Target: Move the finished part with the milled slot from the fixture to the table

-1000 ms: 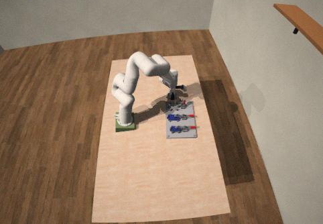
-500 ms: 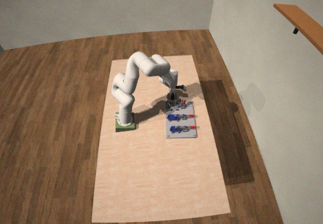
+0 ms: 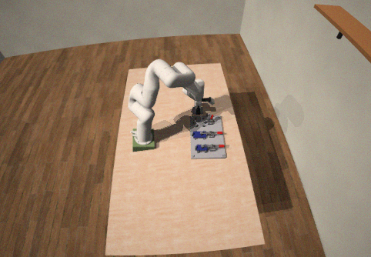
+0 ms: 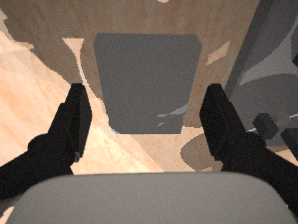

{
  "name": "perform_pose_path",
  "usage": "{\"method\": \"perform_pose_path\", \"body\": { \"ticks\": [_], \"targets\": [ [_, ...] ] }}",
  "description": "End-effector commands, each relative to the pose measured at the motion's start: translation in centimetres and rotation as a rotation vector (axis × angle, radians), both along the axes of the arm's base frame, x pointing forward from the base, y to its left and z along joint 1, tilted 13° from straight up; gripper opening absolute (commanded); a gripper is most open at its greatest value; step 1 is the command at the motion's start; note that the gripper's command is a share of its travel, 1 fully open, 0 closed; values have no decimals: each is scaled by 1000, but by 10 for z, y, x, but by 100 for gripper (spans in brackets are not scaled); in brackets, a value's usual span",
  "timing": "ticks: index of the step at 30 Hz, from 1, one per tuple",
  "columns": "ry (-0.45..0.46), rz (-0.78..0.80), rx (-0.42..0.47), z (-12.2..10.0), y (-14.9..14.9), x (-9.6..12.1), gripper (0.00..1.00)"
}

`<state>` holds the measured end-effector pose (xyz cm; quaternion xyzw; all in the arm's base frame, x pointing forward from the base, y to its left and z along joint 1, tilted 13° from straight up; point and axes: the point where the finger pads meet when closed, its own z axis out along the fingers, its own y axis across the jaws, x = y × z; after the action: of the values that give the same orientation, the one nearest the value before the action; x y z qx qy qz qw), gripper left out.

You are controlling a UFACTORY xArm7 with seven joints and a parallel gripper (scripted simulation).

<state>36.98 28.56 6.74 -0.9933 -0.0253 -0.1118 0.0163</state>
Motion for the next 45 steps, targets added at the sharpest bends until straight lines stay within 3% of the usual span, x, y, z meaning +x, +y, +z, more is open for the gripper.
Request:
{"method": "perform_pose_path", "body": {
  "ticks": [1, 7, 22, 33, 45],
  "targets": [
    [-3, 1, 3, 7, 1, 0, 95],
    [-3, 1, 3, 18, 0, -3, 95],
    [-3, 1, 3, 75, -2, -16, 95],
    [-3, 1, 3, 94, -3, -20, 95],
    [-3, 1, 3, 96, -3, -21, 95]
  ]
}}
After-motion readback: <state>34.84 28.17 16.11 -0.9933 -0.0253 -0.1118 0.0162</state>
